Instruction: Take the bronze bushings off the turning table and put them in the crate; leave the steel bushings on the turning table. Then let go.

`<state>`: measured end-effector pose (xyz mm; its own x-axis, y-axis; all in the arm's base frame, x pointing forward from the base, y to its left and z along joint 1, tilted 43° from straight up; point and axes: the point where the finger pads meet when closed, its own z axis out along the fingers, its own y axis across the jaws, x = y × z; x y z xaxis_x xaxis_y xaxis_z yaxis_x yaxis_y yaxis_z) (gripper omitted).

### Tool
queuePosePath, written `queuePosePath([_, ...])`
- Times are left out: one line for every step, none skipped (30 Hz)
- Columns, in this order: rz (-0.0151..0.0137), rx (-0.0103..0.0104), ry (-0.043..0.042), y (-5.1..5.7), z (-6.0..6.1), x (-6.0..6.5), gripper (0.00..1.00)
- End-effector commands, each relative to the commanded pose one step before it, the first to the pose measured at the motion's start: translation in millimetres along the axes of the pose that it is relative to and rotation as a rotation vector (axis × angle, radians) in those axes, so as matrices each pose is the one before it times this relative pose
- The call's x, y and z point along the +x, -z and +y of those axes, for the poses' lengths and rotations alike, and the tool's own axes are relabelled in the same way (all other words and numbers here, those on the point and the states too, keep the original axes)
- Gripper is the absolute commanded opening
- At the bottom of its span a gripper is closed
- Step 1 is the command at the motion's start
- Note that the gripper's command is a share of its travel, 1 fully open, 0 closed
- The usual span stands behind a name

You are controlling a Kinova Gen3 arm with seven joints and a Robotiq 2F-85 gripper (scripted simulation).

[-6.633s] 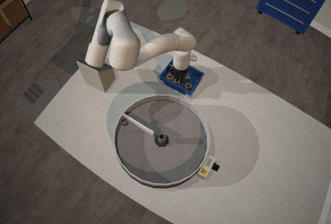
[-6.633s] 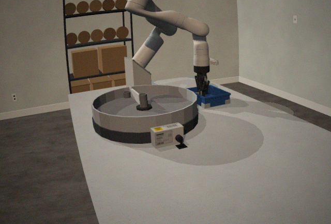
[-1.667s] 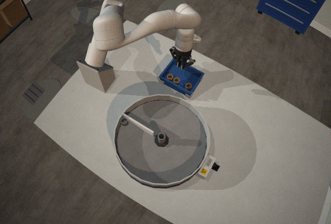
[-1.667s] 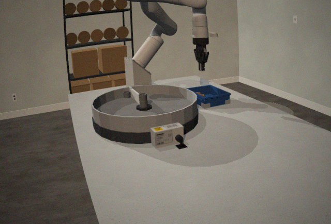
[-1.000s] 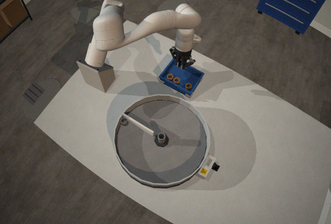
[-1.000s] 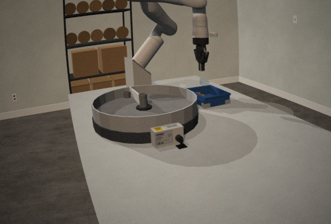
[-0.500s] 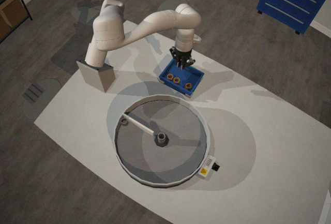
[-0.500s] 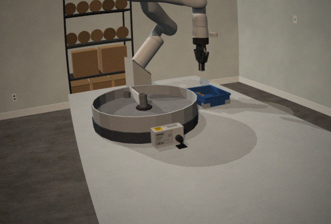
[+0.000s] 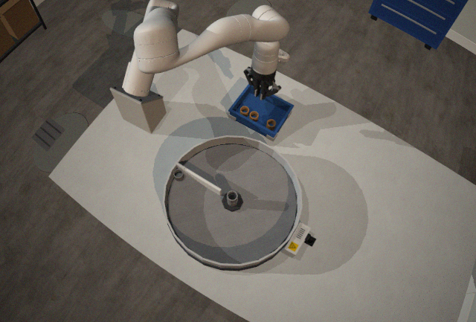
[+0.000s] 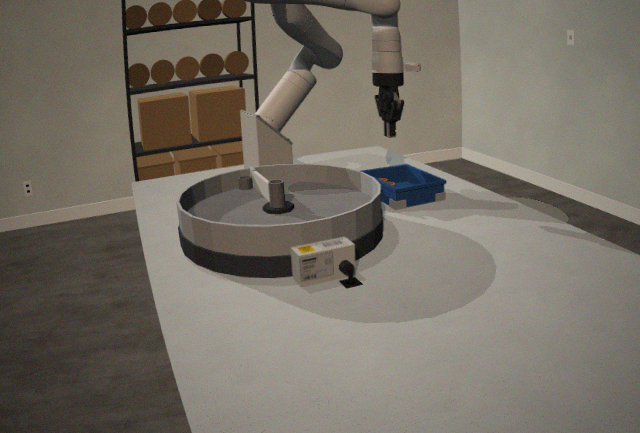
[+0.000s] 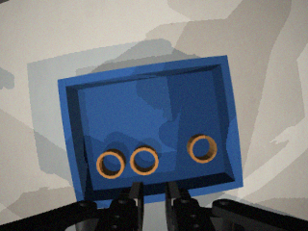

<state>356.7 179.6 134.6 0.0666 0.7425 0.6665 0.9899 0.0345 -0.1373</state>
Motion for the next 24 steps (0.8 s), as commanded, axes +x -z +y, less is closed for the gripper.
queuePosePath([0.00006, -0.0015, -0.00024, 0.57, 0.36, 0.02, 0.16])
queuePosePath([0.0, 0.0, 0.0, 0.0, 0.0, 0.0, 0.16])
queuePosePath([0.0, 0.0, 0.0, 0.0, 0.0, 0.0, 0.16])
queuePosePath([0.0, 0.0, 0.0, 0.0, 0.0, 0.0, 0.16])
queuePosePath([0.0, 0.0, 0.0, 0.0, 0.0, 0.0, 0.16])
queuePosePath([0.0, 0.0, 0.0, 0.0, 0.0, 0.0, 0.16])
queuePosePath([0.0, 0.0, 0.0, 0.0, 0.0, 0.0, 0.16])
queuePosePath([0.0, 0.0, 0.0, 0.0, 0.0, 0.0, 0.16])
queuePosePath([0.0, 0.0, 0.0, 0.0, 0.0, 0.0, 0.16])
queuePosePath([0.0, 0.0, 0.0, 0.0, 0.0, 0.0, 1.0])
queuePosePath([0.0, 0.0, 0.0, 0.0, 0.0, 0.0, 1.0])
queuePosePath([0.0, 0.0, 0.0, 0.0, 0.0, 0.0, 1.0])
queuePosePath([0.0, 0.0, 0.0, 0.0, 0.0, 0.0, 1.0])
queuePosePath([0.0, 0.0, 0.0, 0.0, 0.0, 0.0, 1.0])
queuePosePath([0.0, 0.0, 0.0, 0.0, 0.0, 0.0, 1.0])
queuePosePath([0.0, 0.0, 0.0, 0.0, 0.0, 0.0, 1.0])
queuePosePath([0.0, 0.0, 0.0, 0.0, 0.0, 0.0, 1.0])
queuePosePath([0.0, 0.0, 0.0, 0.0, 0.0, 0.0, 1.0])
queuePosePath([0.0, 0.0, 0.0, 0.0, 0.0, 0.0, 1.0])
queuePosePath([0.0, 0.0, 0.0, 0.0, 0.0, 0.0, 1.0])
queuePosePath([0.0, 0.0, 0.0, 0.0, 0.0, 0.0, 1.0])
queuePosePath([0.0, 0.0, 0.0, 0.0, 0.0, 0.0, 1.0])
queuePosePath([0.0, 0.0, 0.0, 0.0, 0.0, 0.0, 1.0])
queuePosePath([0.0, 0.0, 0.0, 0.0, 0.0, 0.0, 1.0])
